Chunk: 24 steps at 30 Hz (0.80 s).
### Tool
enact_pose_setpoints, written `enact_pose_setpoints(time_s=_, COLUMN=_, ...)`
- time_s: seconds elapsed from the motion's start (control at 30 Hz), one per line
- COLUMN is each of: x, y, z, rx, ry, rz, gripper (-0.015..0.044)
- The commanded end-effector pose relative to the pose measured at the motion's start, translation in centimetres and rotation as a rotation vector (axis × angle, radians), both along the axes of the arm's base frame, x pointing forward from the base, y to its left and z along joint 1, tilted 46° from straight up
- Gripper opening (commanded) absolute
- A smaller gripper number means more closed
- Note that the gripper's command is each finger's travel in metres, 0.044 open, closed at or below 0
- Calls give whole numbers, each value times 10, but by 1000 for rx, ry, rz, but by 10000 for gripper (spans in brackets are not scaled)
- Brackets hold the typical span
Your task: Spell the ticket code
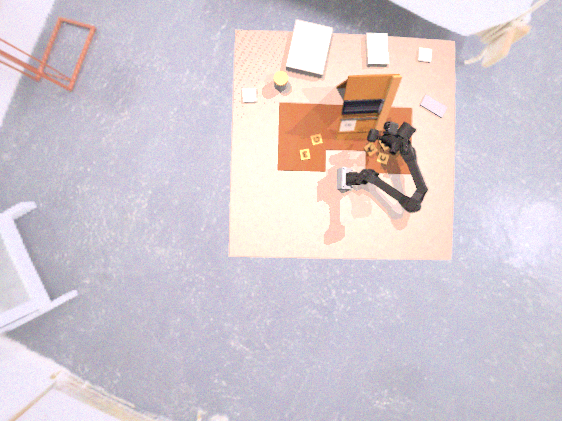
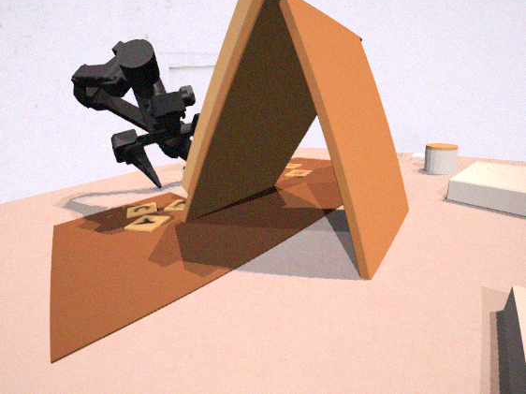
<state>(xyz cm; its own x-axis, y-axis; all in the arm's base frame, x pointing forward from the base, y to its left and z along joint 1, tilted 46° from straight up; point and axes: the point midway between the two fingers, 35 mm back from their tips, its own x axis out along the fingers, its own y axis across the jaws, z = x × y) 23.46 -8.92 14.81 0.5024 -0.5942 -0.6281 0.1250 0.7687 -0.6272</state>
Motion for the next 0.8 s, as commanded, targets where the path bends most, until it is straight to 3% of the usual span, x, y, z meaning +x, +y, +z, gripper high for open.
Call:
enact_pose_setpoints(time_s=0.0, x=4, y=19, z=-7, rx=4, ry=-77, rz=-2, gripper=440)
enact_pose_setpoints(time_s=0.6, x=-30, y=151, z=-60, rx=-144, ry=-155, rz=549, gripper=440)
enact_pose_setpoints(time_s=0.77, x=-36, y=159, z=-63, rx=-156, ry=-171, rz=601, gripper=440)
